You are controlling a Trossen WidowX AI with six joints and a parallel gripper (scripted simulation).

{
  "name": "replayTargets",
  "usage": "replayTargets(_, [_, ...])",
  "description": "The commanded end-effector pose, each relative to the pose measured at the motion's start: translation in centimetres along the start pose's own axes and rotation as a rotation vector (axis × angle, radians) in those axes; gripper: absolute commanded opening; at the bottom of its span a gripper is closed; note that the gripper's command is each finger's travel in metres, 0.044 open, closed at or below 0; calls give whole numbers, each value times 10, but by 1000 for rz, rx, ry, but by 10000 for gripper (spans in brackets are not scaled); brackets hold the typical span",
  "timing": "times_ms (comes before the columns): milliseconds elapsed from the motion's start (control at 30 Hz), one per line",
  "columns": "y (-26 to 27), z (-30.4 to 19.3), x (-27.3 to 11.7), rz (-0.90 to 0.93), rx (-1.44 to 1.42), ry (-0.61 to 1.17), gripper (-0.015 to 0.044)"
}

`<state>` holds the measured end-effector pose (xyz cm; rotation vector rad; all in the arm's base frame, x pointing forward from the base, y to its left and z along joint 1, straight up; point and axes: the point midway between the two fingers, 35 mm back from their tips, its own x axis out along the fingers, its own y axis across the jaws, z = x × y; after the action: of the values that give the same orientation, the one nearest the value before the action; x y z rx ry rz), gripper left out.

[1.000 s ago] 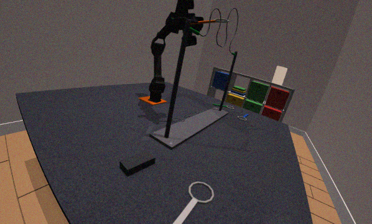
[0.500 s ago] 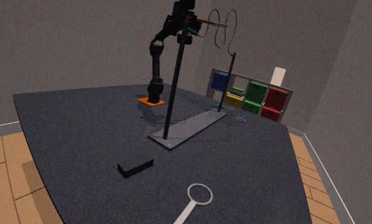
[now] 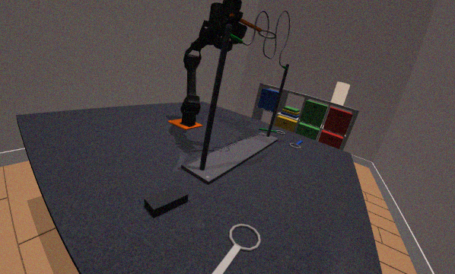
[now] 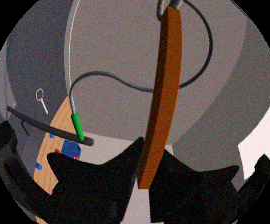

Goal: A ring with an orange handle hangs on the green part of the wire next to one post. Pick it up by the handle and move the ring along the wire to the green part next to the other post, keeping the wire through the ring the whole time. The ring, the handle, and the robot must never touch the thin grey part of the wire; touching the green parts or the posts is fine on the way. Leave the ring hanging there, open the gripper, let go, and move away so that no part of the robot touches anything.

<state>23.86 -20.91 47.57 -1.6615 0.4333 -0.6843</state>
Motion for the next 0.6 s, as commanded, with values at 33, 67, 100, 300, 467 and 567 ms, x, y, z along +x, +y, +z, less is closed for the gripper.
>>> replayTargets(33, [-1,0,0,-30,-57,-7,-150])
replayTargets(67, [-1,0,0,-34,-63,-8,-150])
replayTargets(100, [-1,-1,0,-37,-67,-8,-150])
replayTargets(300, [4,-2,0,-42,-76,-9,-150])
replayTargets(467, [12,-3,-1,-28,-51,-5,-150])
replayTargets(567, [19,-4,-1,-13,-23,-1,-150])
